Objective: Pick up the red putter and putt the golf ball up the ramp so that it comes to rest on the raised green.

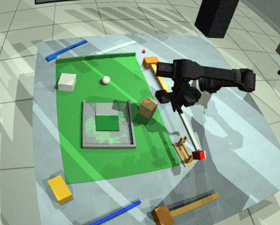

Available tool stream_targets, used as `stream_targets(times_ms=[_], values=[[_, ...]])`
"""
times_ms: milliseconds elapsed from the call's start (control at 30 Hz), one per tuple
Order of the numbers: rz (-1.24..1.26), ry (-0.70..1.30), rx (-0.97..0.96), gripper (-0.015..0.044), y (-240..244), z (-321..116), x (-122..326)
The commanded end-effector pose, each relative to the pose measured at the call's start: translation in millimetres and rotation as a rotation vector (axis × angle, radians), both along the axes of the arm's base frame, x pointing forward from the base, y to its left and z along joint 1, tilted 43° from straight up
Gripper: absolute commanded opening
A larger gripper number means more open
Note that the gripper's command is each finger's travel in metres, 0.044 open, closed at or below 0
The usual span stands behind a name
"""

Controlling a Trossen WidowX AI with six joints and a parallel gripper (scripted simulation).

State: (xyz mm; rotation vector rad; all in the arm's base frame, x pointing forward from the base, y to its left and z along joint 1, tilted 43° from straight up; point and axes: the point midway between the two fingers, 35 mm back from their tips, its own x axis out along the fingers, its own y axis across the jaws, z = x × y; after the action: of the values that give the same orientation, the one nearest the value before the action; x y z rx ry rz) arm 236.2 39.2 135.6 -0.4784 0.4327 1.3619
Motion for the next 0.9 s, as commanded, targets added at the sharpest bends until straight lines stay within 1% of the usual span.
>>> stream_targets(times_ms=[0,433,867], values=[[-0.08,0.092,-0.005,0.0,-18,-11,11],[-0.364,0.396,-0.038,0.0,-85,-50,27],[-0.63,0.684,-0.021,0.0,-149,-93,27]])
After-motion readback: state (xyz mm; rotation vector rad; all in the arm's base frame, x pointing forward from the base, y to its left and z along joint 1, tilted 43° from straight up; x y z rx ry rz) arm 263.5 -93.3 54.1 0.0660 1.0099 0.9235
